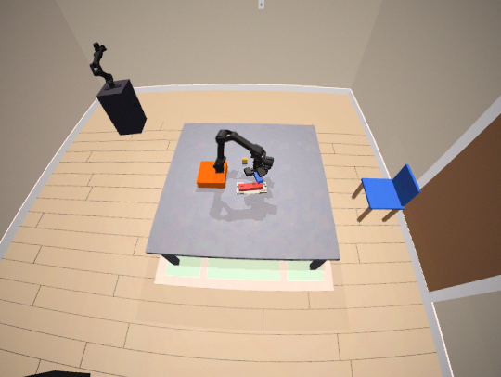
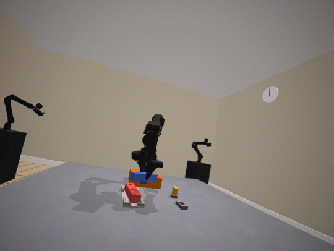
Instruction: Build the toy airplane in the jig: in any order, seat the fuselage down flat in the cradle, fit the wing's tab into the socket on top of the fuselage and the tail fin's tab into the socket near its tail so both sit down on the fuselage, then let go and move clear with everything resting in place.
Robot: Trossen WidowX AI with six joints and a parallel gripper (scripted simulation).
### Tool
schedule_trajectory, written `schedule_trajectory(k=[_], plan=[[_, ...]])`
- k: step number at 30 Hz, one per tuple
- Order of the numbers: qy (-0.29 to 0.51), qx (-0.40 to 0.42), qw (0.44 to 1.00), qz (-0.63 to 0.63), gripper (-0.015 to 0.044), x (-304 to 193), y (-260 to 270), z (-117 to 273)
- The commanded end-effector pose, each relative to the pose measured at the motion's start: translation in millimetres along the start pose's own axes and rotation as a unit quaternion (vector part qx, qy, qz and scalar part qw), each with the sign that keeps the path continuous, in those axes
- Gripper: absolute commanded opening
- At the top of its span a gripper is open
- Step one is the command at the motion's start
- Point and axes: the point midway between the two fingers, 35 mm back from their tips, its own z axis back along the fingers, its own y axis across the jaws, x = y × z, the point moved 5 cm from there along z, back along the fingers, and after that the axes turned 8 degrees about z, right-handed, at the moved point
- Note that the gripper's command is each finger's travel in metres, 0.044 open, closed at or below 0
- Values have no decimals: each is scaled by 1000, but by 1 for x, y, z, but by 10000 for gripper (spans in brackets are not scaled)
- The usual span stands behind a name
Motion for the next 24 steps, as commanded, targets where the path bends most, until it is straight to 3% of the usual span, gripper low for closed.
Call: schedule_trajectory(k=[1,13,20,24], plan=[[-1,-2,999,-34,0,5,-10,-2],[-2,-3,991,-132,0,18,-39,-9],[-2,-3,991,-132,184,18,-39,-9],[-2,-3,991,-132,196,18,-39,-9]])
